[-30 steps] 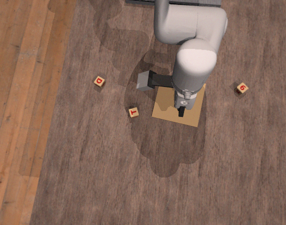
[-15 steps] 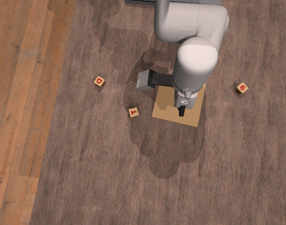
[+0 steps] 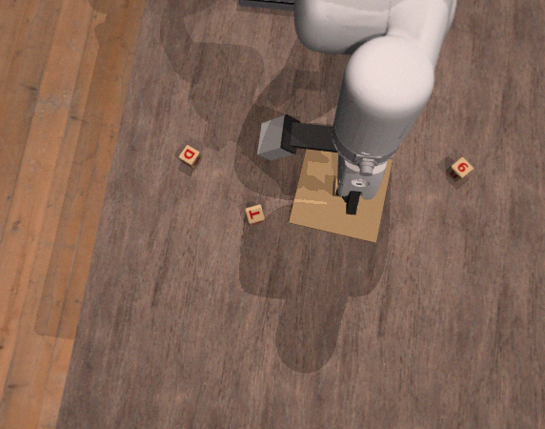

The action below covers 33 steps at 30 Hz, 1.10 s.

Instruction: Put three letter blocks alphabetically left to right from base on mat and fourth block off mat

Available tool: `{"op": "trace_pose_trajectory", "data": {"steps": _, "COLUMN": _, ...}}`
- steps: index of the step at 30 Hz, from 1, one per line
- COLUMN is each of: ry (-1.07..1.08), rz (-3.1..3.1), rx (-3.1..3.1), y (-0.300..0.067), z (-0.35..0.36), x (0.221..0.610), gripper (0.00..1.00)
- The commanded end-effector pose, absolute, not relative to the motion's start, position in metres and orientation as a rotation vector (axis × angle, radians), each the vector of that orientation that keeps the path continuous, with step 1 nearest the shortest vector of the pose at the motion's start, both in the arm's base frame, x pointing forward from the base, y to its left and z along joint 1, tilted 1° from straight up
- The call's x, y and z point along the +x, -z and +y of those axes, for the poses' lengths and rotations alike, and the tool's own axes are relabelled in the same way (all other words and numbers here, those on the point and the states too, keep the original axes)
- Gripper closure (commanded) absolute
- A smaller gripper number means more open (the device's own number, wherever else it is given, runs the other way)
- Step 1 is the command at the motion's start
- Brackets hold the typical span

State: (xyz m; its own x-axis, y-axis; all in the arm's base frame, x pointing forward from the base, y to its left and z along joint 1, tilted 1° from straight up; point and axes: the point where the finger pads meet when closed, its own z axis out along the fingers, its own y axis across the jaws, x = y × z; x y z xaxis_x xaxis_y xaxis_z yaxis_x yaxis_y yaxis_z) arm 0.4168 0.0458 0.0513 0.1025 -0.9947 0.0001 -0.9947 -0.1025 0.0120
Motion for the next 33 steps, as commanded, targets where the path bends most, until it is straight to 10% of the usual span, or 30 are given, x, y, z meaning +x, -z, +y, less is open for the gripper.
{"op": "trace_pose_trajectory", "data": {"steps": 1, "ry": 0.011, "rz": -2.099, "rx": 2.326, "y": -0.0755, "z": 0.0462, "x": 0.4171, "gripper": 0.58}}
{"op": "trace_pose_trajectory", "data": {"steps": 9, "ry": 0.011, "rz": -2.099, "rx": 2.326, "y": -0.0806, "z": 0.0463, "x": 0.4171, "gripper": 0.58}}
{"op": "trace_pose_trajectory", "data": {"steps": 10, "ry": 0.011, "rz": -2.099, "rx": 2.326, "y": -0.0806, "z": 0.0463, "x": 0.4171, "gripper": 0.0}}
{"op": "trace_pose_trajectory", "data": {"steps": 33, "ry": 0.011, "rz": -2.102, "rx": 2.323, "y": -0.0806, "z": 0.0462, "x": 0.4171, "gripper": 0.0}}
